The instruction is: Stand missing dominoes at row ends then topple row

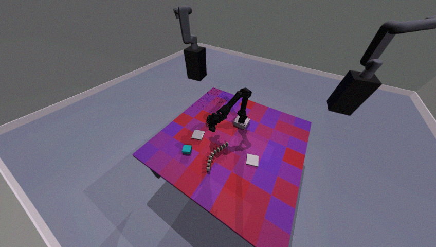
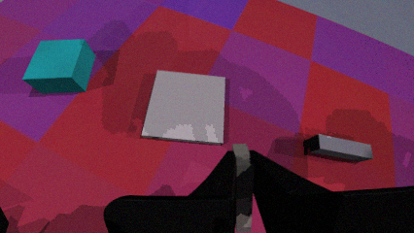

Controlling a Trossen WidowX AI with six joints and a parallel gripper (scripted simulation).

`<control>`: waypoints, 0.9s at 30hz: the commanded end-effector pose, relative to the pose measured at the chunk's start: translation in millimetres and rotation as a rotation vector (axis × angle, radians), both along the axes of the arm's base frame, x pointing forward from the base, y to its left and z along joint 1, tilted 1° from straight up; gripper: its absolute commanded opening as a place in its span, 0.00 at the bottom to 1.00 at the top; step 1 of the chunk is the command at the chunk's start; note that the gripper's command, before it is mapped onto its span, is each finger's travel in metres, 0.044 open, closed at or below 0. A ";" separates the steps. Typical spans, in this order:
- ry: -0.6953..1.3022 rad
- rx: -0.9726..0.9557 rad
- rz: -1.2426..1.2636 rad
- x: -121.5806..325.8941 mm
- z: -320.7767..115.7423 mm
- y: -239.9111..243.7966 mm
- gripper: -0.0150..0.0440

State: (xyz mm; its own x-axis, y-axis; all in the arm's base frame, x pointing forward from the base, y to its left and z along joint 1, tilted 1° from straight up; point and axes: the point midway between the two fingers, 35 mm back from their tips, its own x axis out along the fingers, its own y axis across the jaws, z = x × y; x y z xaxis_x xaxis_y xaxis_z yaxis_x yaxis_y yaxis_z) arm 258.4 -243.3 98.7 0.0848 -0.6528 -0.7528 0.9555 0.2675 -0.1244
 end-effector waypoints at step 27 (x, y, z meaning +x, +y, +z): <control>-0.156 -0.552 -0.072 -15.7 8.4 34.7 0.30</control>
